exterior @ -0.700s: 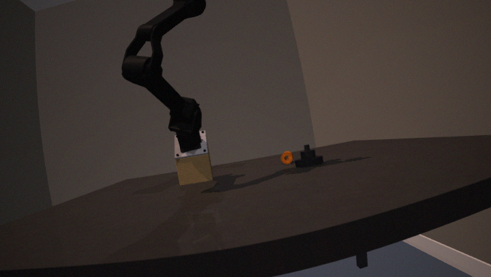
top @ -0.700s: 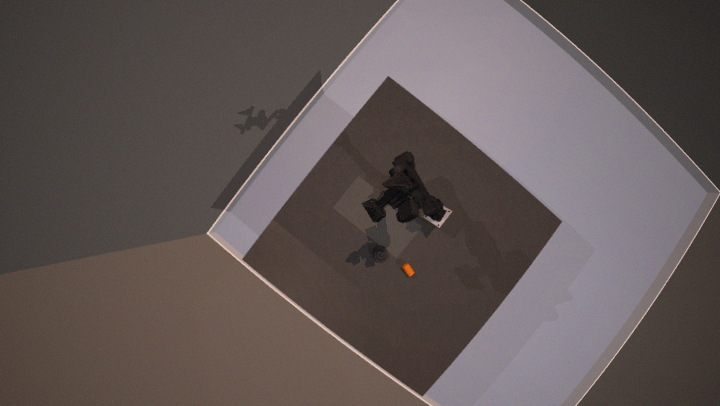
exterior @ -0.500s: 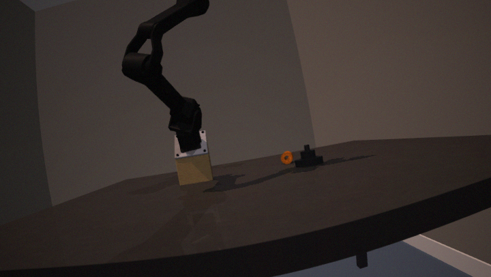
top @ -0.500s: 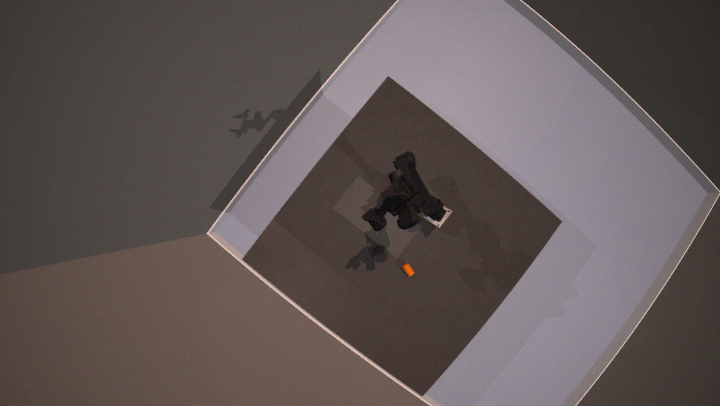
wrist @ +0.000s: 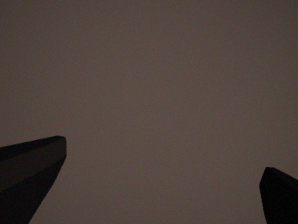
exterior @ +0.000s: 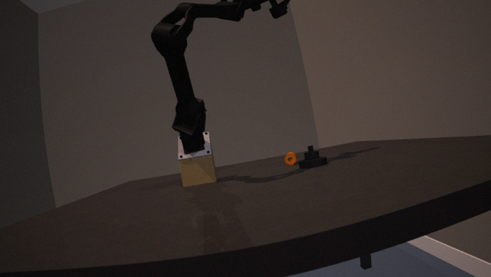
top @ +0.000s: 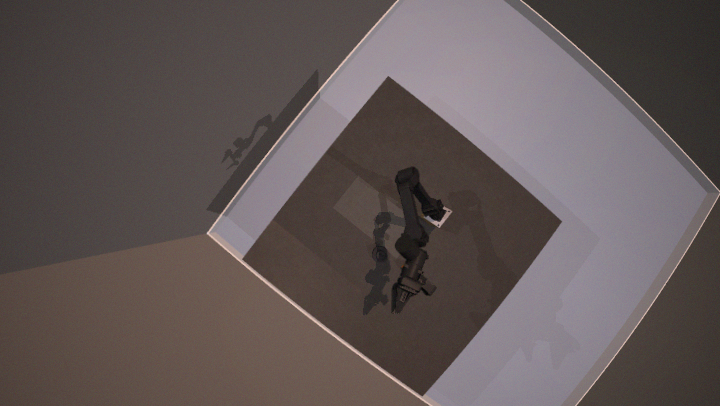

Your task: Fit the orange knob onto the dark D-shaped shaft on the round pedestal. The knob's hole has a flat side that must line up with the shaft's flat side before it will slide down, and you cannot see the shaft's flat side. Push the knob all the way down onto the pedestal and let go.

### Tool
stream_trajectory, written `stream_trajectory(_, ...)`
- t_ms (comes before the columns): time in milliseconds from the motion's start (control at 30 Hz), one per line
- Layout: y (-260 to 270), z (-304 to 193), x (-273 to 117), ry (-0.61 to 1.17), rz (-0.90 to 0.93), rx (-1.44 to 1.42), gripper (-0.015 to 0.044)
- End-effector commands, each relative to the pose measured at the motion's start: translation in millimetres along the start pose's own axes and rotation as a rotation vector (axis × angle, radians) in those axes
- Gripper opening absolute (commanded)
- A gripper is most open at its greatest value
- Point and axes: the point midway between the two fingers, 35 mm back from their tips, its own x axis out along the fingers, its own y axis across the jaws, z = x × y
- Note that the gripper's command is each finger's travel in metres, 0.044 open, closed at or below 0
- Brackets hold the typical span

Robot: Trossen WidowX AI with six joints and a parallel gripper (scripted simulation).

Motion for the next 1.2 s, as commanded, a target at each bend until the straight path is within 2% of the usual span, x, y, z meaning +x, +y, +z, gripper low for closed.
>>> stream_trajectory(0,68,32,20,-0.057,0.237,0.084,0.044)
stream_trajectory(167,168,67,23,-0.067,0.588,0.191,0.044)
stream_trajectory(333,271,87,-2,0.018,0.966,0.267,0.044)
stream_trajectory(533,379,93,-68,0.258,1.421,0.282,0.044)
stream_trajectory(733,447,80,-155,0.629,1.778,0.146,0.044)
stream_trajectory(833,460,72,-184,0.775,1.862,0.051,0.044)
stream_trajectory(1167,468,69,-187,0.785,1.866,0.044,0.044)
